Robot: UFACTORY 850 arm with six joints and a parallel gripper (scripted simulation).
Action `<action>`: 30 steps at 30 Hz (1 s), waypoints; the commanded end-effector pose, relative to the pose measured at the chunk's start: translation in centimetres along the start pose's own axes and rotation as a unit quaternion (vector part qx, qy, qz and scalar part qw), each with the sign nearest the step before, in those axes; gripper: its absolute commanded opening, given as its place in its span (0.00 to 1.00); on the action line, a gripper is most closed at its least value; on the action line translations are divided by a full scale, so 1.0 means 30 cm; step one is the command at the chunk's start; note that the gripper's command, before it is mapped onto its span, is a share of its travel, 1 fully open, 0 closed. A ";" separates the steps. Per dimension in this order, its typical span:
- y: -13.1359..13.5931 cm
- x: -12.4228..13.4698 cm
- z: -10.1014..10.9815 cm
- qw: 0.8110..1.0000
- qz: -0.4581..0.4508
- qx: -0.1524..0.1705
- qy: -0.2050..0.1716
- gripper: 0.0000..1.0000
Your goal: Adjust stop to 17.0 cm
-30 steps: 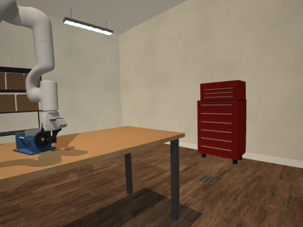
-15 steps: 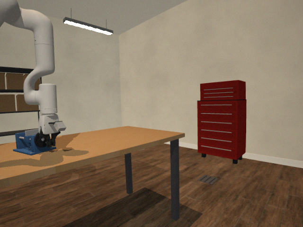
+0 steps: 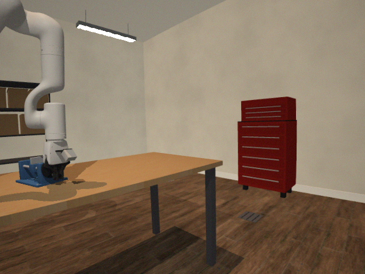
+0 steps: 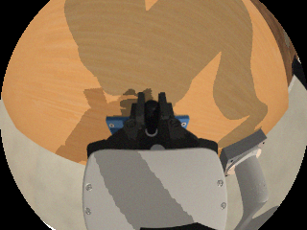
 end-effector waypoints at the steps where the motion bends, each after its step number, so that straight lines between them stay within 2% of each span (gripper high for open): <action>1: 0.023 -0.003 -0.002 1.000 0.000 -0.007 0.004 0.06; 6: 0.063 -0.010 0.005 1.000 0.000 -0.007 0.004 0.06; 10: 0.115 -0.020 0.051 1.000 0.000 -0.007 0.004 0.06; 30: 0.124 -0.021 0.130 1.000 0.000 -0.007 0.004 0.06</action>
Point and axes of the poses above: the point where the finger pads meet when closed, its own z axis back along the fingers, its own y axis across the jaws, x = y × z, the point moved 10 cm from there along z, back along the fingers, and after that the axes turned 11 degrees about -z, right-handed, at the moved point
